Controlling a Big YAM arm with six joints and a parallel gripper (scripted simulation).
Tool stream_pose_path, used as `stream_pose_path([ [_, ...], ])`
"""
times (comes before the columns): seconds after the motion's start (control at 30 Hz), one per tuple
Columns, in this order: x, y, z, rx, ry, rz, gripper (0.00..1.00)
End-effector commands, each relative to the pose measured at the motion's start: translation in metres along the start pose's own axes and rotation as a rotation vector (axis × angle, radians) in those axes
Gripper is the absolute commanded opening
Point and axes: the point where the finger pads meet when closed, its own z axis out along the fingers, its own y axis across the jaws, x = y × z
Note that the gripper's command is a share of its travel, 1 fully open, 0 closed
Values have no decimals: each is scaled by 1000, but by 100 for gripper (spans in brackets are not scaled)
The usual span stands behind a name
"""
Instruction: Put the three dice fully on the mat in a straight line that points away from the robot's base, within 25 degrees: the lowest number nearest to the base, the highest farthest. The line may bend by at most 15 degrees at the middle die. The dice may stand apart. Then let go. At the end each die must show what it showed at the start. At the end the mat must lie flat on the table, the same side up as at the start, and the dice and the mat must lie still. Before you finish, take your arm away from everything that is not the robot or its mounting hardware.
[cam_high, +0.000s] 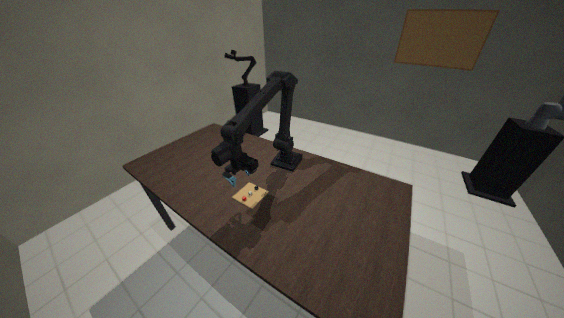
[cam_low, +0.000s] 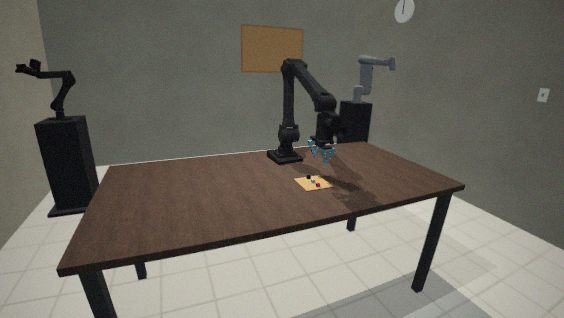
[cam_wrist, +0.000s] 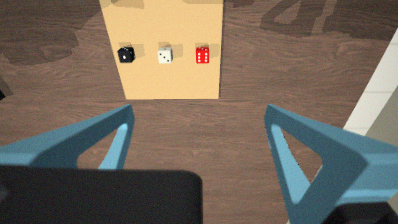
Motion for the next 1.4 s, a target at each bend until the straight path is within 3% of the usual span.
stream_pose_path([
  [0.0,2,-21,-56,94,2,-3,100],
  [0.23,2,-18,-87,95,2,-3,100],
  [0.3,2,-18,-87,95,2,-3,100],
  [0.33,2,-15,-69,45,1,-2,100],
  [0.47,2,-20,-82,68,1,-3,100],
  [1.37,2,-21,-82,73,1,-3,100],
])
